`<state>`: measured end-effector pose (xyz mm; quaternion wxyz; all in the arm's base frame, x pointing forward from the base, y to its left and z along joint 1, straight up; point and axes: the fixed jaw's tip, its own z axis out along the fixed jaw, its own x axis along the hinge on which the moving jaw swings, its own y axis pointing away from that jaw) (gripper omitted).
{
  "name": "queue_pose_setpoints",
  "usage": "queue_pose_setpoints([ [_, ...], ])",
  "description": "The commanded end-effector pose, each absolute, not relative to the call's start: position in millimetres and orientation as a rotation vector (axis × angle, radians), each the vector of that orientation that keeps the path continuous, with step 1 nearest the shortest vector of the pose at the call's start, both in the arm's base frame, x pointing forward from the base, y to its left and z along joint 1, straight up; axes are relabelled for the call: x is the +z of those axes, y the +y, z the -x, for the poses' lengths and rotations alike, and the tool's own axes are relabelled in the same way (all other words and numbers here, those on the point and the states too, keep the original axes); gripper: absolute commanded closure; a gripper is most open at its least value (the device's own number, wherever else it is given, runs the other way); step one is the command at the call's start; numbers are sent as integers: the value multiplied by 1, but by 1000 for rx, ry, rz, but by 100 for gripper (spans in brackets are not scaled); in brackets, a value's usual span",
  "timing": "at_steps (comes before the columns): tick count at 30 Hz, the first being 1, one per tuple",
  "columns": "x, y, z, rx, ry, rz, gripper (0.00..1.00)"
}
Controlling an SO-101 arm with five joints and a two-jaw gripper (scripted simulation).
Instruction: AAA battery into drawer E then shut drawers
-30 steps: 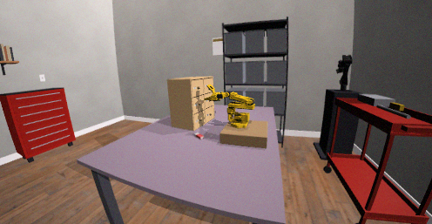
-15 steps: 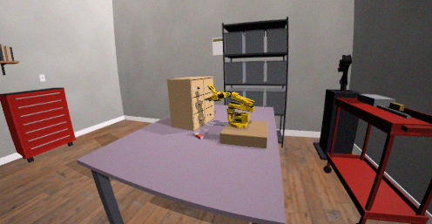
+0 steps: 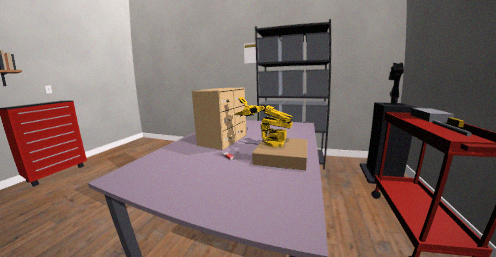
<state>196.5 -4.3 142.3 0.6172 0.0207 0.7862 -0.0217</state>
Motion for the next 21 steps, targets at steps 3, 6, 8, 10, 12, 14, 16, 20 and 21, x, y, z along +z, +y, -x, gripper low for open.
queue_pose_setpoints([
  [3,145,-2,-196,-41,1792,-36,50],
  [6,145,-2,-197,-41,1789,-36,50],
  [8,145,-2,-197,-41,1789,-36,50],
  [10,145,-2,-197,-41,1789,-36,50],
  [12,146,-2,-196,-40,1789,-35,50],
  [14,146,-1,-196,-40,1790,-34,50],
  [16,146,-1,-196,-39,1790,-33,50],
  [20,146,-1,-196,-37,1790,-31,50],
  [21,147,-1,-196,-36,1790,-30,50],
])
